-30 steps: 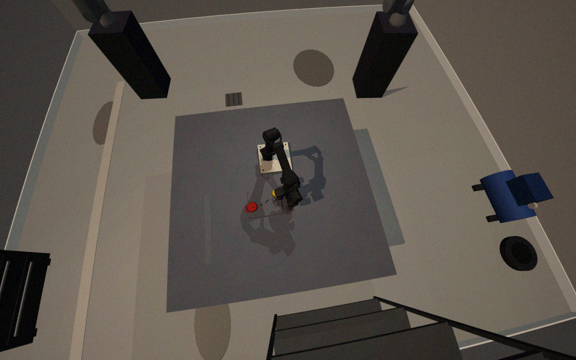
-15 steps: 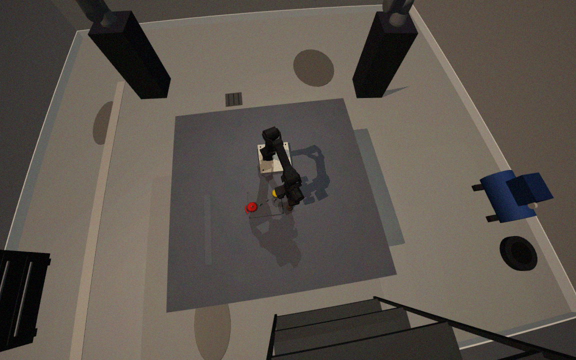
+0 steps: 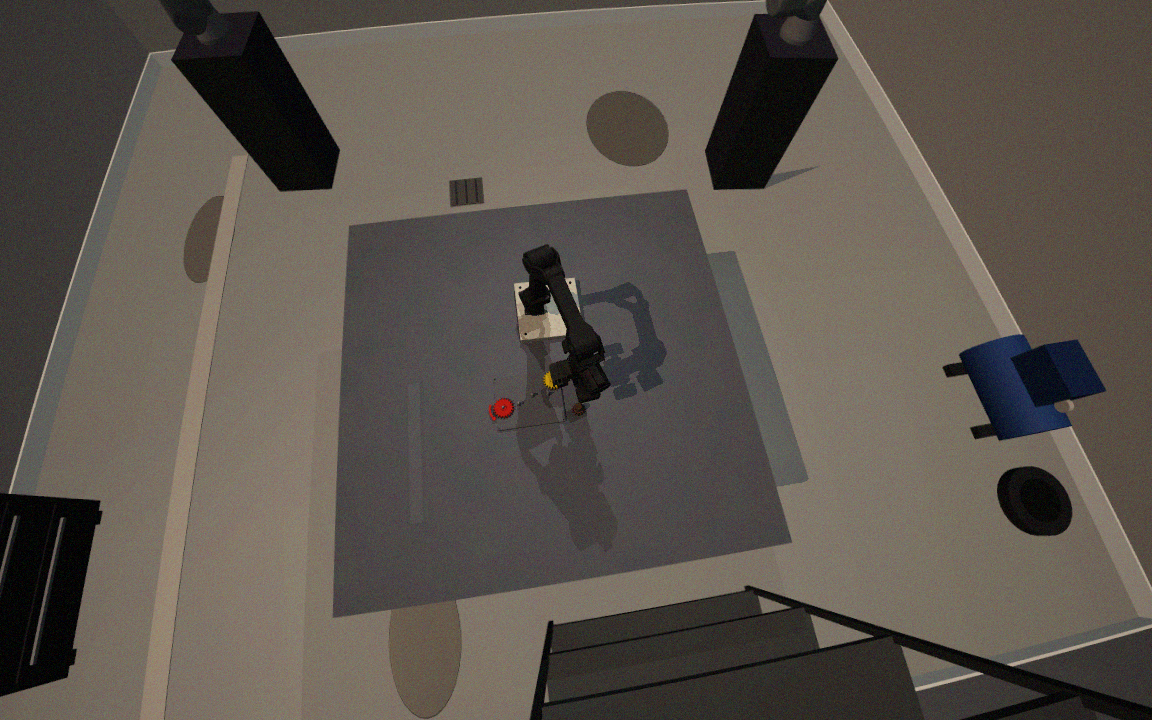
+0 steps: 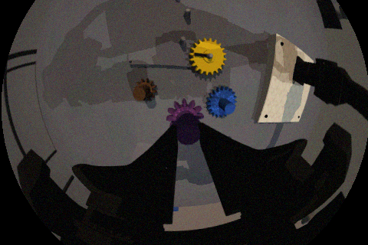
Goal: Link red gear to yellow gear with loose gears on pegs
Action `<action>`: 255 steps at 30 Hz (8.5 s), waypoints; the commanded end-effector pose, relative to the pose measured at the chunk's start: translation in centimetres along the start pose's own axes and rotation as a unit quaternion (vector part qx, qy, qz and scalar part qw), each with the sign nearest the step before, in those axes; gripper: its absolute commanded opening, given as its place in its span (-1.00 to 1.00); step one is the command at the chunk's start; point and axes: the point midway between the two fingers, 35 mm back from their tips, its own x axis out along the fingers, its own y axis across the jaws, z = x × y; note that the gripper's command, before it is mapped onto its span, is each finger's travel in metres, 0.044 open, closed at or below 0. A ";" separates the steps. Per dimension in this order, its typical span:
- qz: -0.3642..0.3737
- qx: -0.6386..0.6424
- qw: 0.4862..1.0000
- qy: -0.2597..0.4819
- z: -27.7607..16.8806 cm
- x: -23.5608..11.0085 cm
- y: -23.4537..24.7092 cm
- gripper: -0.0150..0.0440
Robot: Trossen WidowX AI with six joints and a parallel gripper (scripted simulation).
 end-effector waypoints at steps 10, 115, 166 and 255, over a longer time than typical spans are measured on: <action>0.002 0.003 1.000 0.002 -0.2 -3.0 -0.3 -0.49; 0.002 0.002 1.000 -0.006 19.5 2.3 0.0 -0.49; 0.002 0.044 0.999 -0.006 19.6 6.1 0.0 -0.49; 0.002 -0.083 0.997 -0.006 19.5 6.5 0.1 -0.49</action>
